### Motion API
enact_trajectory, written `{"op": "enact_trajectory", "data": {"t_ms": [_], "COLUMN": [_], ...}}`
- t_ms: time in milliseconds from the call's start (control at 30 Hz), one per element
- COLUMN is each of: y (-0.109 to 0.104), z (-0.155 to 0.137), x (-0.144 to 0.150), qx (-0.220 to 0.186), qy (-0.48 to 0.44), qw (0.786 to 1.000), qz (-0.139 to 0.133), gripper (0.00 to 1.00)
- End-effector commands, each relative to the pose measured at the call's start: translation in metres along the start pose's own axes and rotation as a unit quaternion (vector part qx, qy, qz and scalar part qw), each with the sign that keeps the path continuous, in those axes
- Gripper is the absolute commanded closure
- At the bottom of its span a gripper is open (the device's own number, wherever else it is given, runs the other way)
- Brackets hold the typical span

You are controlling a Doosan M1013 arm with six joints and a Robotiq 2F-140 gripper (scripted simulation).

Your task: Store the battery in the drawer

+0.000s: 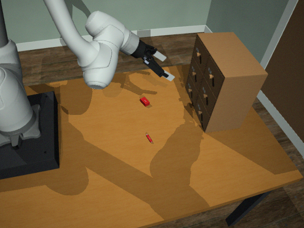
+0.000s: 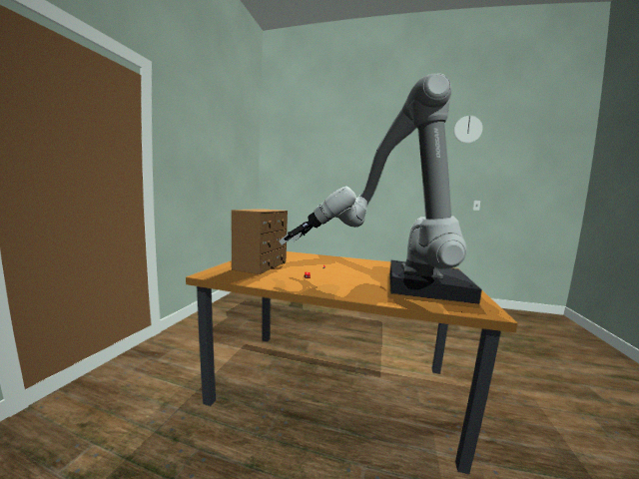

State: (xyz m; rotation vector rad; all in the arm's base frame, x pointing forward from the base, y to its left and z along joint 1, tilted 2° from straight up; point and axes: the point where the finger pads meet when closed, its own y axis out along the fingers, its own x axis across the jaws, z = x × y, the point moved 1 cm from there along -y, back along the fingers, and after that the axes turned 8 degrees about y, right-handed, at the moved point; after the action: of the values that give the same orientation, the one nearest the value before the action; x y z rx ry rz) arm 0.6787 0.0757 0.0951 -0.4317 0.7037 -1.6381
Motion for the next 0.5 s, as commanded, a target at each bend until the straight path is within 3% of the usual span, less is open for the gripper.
{"op": "enact_trajectory", "data": {"t_ms": [0,467], "y": [-0.0034,-0.0126], "z": [0.0008,0.0028], "x": [0.0014,0.0008], "qx": [-0.019,-0.058], "qy": [-0.001,-0.001], "qw": [1.000,0.998], "qz": [-0.012,-0.017], "gripper": [0.00,0.00]}}
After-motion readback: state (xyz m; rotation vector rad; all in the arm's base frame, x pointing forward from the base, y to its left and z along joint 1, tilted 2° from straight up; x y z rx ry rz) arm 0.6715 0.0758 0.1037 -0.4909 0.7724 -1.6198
